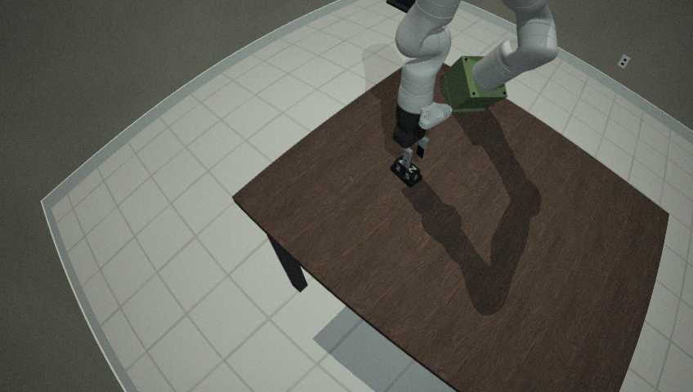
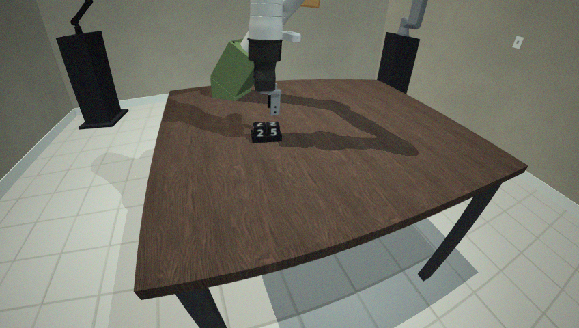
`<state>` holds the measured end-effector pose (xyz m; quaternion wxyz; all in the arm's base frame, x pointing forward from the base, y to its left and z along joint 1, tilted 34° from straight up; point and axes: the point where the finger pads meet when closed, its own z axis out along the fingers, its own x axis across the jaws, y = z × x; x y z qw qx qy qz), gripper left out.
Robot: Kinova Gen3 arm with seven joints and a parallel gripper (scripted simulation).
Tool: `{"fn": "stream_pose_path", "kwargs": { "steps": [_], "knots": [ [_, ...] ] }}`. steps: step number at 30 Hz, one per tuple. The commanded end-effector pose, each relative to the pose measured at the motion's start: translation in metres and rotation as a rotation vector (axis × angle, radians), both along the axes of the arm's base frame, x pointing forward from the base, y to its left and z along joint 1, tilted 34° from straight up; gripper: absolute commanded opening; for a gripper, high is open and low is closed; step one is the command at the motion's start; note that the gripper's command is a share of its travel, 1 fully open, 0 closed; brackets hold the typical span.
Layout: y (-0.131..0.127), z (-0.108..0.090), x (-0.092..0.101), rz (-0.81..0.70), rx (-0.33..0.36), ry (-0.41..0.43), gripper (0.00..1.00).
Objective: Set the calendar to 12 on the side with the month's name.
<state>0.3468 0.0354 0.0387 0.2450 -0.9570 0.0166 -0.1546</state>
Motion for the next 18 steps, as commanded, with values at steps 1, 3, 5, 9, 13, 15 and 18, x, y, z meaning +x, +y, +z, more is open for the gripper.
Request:
{"fn": "stream_pose_path", "kwargs": {
  "steps": [1,3,5,9,13,15,18],
  "knots": [
    [0.002,-0.003,-0.002,-0.001,0.007,0.005,0.90],
    [0.004,-0.006,-0.001,-0.001,0.007,0.005,0.90],
    [0.005,-0.008,0.000,-0.001,0.007,0.005,0.90],
    [0.008,-0.013,0.002,-0.001,0.007,0.005,0.90],
    [0.010,-0.017,0.003,-0.001,0.007,0.005,0.90],
    [0.012,-0.019,0.004,-0.001,0.007,0.005,0.90],
    [0.012,-0.020,0.004,-0.001,0.007,0.005,0.90]
  ]
}}
